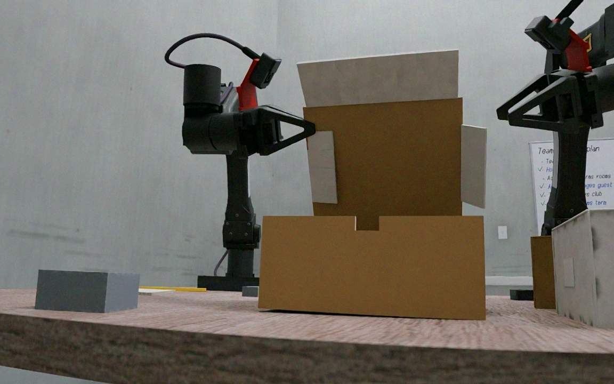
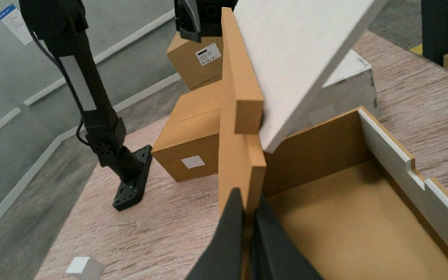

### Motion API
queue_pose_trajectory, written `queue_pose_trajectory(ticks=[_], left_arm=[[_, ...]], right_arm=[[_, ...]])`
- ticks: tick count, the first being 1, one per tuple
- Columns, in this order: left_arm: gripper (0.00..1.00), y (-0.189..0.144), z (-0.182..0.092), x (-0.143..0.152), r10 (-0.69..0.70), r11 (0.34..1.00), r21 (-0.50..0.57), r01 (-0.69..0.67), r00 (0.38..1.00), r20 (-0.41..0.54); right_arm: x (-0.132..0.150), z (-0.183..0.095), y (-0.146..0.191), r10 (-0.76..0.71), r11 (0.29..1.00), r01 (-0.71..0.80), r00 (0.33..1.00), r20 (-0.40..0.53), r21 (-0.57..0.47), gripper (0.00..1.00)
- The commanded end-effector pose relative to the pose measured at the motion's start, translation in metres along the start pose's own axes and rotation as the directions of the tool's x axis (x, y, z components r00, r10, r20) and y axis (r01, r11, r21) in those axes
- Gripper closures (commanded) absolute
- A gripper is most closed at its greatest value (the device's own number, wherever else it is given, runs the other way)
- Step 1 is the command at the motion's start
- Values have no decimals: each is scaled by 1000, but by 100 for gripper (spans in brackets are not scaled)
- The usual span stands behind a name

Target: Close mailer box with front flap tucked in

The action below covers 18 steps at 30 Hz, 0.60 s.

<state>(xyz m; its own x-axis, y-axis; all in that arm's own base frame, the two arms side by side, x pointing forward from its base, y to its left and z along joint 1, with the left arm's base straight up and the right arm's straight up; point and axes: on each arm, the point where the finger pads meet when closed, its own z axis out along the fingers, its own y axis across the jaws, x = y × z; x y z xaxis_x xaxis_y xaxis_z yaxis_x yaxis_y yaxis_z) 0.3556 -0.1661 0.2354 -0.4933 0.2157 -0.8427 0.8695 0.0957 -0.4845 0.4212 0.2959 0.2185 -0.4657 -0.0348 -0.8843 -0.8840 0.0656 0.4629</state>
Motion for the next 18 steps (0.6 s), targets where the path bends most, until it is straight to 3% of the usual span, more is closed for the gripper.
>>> queue_pose_trajectory(ticks=[1,15,18], left_arm=[[51,-3,-2,-14,37,999,16,-38,999,24],[51,-21,-8,-28,101,995,-3,-101,995,27],[51,-18,-5,-18,111,993,-29,-112,993,-39]], right_arm=[[-12,3,-4,-50,999,50,999,16,20,99],[-12,3,-4,-50,999,50,999,16,20,99],[-12,3,-4,-50,999,50,999,16,20,99]])
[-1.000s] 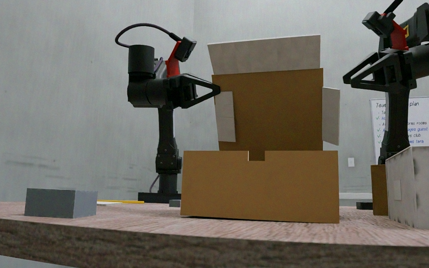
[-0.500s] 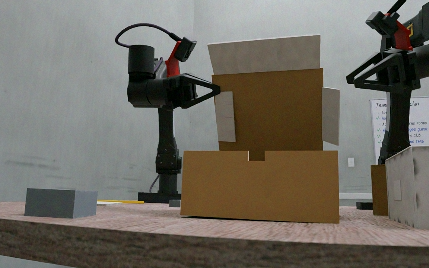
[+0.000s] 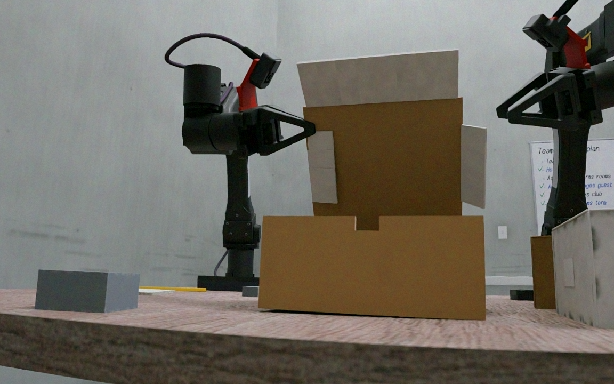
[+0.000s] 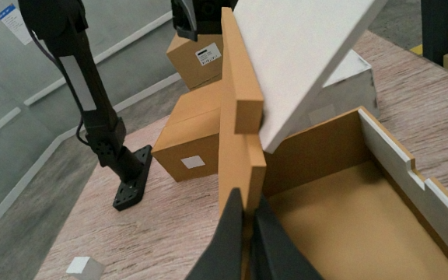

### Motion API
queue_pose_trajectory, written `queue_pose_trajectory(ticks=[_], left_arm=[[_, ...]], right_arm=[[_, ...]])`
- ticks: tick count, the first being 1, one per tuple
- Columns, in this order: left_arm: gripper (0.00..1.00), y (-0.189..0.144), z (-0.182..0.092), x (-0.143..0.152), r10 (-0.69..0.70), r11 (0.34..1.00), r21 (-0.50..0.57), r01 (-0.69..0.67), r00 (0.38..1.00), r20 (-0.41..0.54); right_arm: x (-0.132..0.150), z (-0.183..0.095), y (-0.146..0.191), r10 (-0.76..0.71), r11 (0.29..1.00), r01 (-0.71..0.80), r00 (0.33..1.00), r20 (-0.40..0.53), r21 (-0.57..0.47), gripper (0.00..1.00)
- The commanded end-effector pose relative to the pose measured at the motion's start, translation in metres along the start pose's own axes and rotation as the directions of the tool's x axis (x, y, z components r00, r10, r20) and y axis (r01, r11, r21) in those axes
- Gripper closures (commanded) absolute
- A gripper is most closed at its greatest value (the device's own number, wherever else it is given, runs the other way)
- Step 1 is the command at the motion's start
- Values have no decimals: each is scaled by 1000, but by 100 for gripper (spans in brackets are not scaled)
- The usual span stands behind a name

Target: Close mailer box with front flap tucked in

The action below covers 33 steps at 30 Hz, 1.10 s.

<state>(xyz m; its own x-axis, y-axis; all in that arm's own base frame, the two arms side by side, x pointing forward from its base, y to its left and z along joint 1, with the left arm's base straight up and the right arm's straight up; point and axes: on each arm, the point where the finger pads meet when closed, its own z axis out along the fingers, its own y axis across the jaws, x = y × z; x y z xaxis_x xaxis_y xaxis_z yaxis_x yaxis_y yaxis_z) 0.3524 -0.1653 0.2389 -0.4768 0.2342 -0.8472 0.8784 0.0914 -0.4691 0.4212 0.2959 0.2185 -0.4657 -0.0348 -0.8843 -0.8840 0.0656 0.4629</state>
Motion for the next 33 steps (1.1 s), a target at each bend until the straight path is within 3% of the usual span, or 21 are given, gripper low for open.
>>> queue_pose_trajectory(ticks=[1,6,10,23,25,27,33], left_arm=[[51,-12,0,-3,56,998,-33,-57,998,-41],[51,-2,-5,5,82,986,-135,-102,986,-147],[51,-4,-5,6,81,986,-136,-101,986,-148],[51,17,-28,6,85,893,-406,-192,960,-267],[51,21,-36,0,87,853,-476,-214,958,-275],[51,21,-36,0,87,853,-476,-214,958,-275],[51,36,-67,-20,74,682,-695,-227,967,-243]], right_arm=[[-12,3,-4,-50,999,50,999,16,20,99],[-12,3,-4,-50,999,50,999,16,20,99],[-12,3,-4,-50,999,50,999,16,20,99],[-12,3,-4,-50,999,50,999,16,20,99],[-12,3,-4,-50,999,50,999,16,20,99],[-12,3,-4,-50,999,50,999,16,20,99],[-12,3,-4,-50,999,50,999,16,20,99]])
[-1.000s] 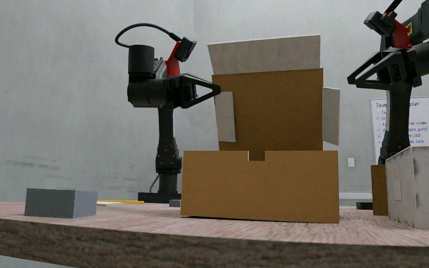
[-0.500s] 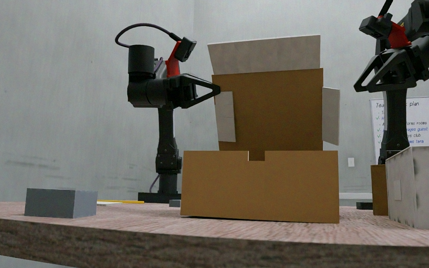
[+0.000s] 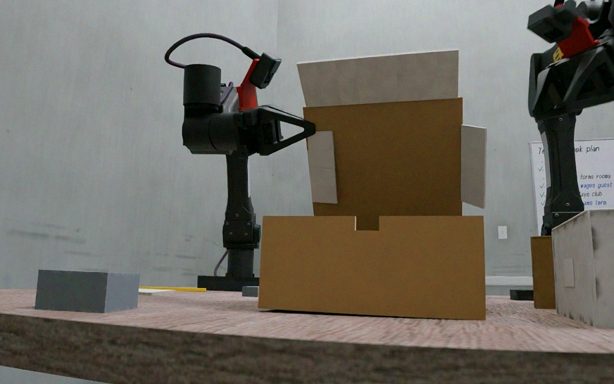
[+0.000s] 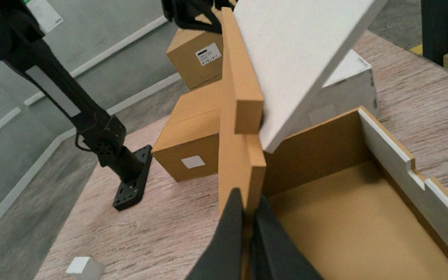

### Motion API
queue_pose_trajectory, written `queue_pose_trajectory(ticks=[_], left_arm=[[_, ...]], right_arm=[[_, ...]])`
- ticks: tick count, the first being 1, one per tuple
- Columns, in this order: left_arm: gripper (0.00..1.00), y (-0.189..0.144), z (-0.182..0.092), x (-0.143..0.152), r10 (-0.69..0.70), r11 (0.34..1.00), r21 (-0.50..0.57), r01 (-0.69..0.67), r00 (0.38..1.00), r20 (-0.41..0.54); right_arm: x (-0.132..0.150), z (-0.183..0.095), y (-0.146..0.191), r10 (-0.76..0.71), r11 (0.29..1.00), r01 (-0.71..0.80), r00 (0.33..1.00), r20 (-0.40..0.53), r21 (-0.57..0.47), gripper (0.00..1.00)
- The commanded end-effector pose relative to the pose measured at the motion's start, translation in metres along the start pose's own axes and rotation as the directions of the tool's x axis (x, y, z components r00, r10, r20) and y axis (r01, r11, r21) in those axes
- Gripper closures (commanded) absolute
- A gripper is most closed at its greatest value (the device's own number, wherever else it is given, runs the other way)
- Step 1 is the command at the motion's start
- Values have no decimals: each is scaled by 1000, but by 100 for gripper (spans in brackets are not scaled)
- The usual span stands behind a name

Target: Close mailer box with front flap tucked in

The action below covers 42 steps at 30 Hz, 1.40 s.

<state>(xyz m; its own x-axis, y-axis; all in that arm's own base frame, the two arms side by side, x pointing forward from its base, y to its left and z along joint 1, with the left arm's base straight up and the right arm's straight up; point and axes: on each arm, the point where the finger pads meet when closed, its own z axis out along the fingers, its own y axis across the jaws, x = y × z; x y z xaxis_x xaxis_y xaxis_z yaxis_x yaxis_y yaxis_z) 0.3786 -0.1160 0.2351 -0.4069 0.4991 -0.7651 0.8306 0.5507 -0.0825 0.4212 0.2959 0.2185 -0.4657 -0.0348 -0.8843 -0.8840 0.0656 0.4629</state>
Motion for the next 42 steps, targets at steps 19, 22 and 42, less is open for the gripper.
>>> queue_pose_trajectory(ticks=[19,22,42], left_arm=[[51,50,-95,-54,-8,776,-599,197,953,303],[51,53,-110,-60,1,732,-636,246,932,361],[51,48,-197,-83,105,522,-673,524,744,660]], right_arm=[[-12,3,-4,-50,999,50,999,16,20,99],[-12,3,-4,-50,999,50,999,16,20,99],[-12,3,-4,-50,999,50,999,16,20,99]])
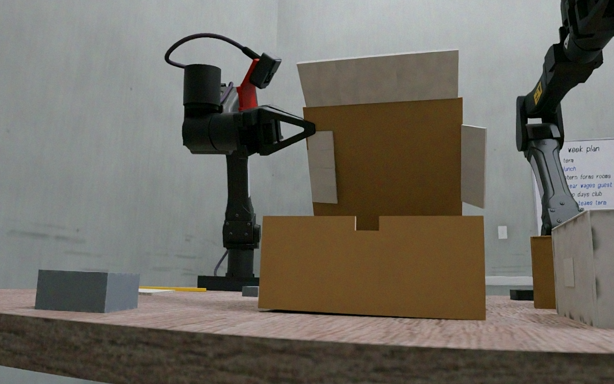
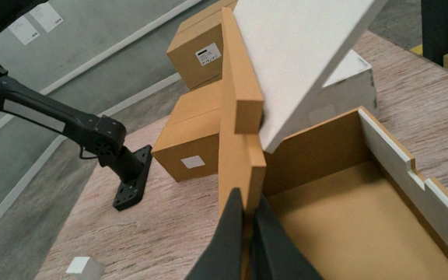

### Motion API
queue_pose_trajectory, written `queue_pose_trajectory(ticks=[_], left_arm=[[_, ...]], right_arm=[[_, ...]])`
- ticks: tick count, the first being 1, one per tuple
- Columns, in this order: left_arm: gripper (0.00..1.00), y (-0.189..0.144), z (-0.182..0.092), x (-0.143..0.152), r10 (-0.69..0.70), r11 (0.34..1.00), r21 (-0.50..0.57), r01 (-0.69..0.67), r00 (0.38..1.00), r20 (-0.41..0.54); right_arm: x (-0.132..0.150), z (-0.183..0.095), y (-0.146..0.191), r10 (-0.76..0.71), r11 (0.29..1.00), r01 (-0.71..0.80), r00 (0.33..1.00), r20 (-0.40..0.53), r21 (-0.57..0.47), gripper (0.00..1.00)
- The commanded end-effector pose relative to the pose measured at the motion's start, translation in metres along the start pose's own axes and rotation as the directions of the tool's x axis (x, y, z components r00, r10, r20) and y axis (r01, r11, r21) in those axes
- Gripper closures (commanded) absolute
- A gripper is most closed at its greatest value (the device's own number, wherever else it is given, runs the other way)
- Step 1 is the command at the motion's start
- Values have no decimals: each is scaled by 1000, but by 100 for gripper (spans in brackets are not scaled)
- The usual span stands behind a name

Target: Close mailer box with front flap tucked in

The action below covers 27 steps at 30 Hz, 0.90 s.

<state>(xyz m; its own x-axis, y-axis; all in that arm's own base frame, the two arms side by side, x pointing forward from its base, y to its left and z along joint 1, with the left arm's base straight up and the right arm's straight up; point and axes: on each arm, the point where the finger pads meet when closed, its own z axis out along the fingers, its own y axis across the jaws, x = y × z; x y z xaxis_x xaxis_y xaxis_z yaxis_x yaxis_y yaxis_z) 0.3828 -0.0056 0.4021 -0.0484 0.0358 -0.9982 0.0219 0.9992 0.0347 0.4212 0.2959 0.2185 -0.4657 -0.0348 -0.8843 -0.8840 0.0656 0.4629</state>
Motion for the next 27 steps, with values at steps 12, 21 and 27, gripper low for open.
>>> queue_pose_trajectory(ticks=[12,21,27], left_arm=[[51,6,-14,-45,-3,1000,-29,6,992,129],[99,5,-6,-27,-16,999,-28,19,996,82],[99,10,-5,-35,-22,999,-47,27,995,98]], right_arm=[[-12,3,-4,-50,999,50,999,16,20,99],[-12,3,-4,-50,999,50,999,16,20,99],[-12,3,-4,-50,999,50,999,16,20,99]])
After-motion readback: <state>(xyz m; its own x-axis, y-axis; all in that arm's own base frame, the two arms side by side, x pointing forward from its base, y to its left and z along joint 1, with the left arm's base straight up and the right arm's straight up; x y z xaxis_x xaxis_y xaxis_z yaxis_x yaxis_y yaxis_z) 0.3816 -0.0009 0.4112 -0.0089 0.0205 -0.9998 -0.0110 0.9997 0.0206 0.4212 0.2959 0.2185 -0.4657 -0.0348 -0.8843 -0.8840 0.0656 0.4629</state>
